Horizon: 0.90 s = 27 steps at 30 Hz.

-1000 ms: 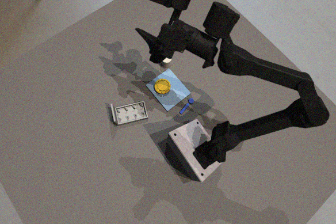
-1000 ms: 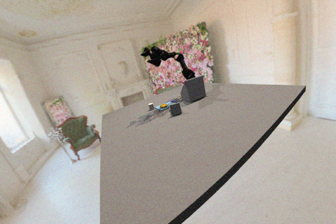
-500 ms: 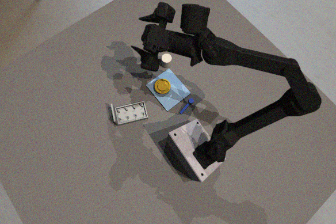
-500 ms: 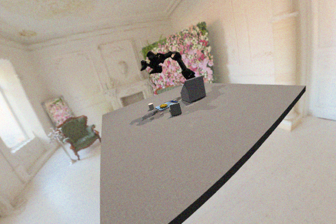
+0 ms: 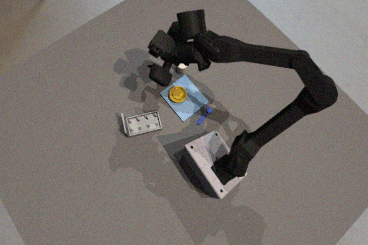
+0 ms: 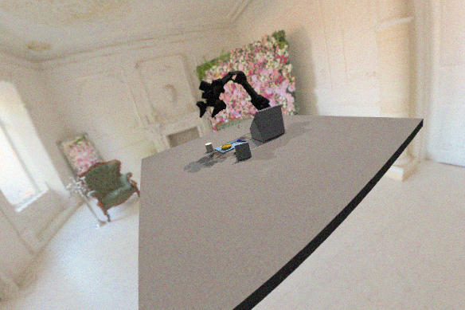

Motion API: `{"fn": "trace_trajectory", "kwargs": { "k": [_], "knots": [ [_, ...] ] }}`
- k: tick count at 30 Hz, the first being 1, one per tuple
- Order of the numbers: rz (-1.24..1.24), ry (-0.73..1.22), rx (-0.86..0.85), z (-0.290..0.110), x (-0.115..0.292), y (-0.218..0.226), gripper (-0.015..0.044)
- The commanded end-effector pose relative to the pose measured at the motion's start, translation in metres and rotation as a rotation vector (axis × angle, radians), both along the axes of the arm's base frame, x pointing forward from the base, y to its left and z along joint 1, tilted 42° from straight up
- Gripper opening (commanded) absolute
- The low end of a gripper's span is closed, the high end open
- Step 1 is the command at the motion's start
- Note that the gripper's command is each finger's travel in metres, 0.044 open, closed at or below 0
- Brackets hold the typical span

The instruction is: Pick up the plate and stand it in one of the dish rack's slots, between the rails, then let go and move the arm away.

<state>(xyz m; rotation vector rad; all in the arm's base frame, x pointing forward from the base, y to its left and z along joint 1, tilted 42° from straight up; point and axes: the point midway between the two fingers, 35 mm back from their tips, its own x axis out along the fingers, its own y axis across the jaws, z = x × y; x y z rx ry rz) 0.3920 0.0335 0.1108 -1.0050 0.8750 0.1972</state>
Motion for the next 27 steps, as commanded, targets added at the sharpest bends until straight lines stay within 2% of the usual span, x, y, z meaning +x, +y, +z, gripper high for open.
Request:
{"fn": "trace_trajectory", "kwargs": {
  "k": [1, 13, 27],
  "knots": [
    [-0.145, 0.057, 0.01, -0.018, -0.003, -0.02, 0.04],
    [-0.518, 0.183, -0.016, -0.059, -0.025, -0.072, 0.04],
    [-0.921, 0.267, -0.136, -0.095, -0.063, -0.123, 0.04]
  ]
}}
